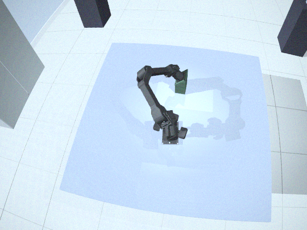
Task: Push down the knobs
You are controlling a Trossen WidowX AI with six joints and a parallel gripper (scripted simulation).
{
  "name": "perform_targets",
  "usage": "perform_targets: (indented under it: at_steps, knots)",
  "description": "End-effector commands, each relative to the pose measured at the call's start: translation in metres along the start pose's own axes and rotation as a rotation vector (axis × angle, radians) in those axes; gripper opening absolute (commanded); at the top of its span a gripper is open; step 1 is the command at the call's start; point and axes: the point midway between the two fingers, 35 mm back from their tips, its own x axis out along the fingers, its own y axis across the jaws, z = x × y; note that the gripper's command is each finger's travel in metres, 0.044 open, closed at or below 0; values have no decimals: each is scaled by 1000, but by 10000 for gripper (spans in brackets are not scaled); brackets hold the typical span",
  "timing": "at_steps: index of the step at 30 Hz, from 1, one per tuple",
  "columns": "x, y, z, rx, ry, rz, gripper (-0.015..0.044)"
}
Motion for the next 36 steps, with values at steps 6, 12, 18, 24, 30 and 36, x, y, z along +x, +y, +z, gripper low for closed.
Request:
perform_targets:
  at_steps: [6,12,18,24,30,36]
  knots:
    - [-8,1,-1,13,-9,1,0]
    - [-16,1,-1,13,-9,1,0]
    - [-11,2,0,8,-12,6,157]
    - [-21,3,25,7,-12,2,315]
    - [-38,11,91,6,-14,-4,440]
    - [-41,26,161,6,-16,-1,440]
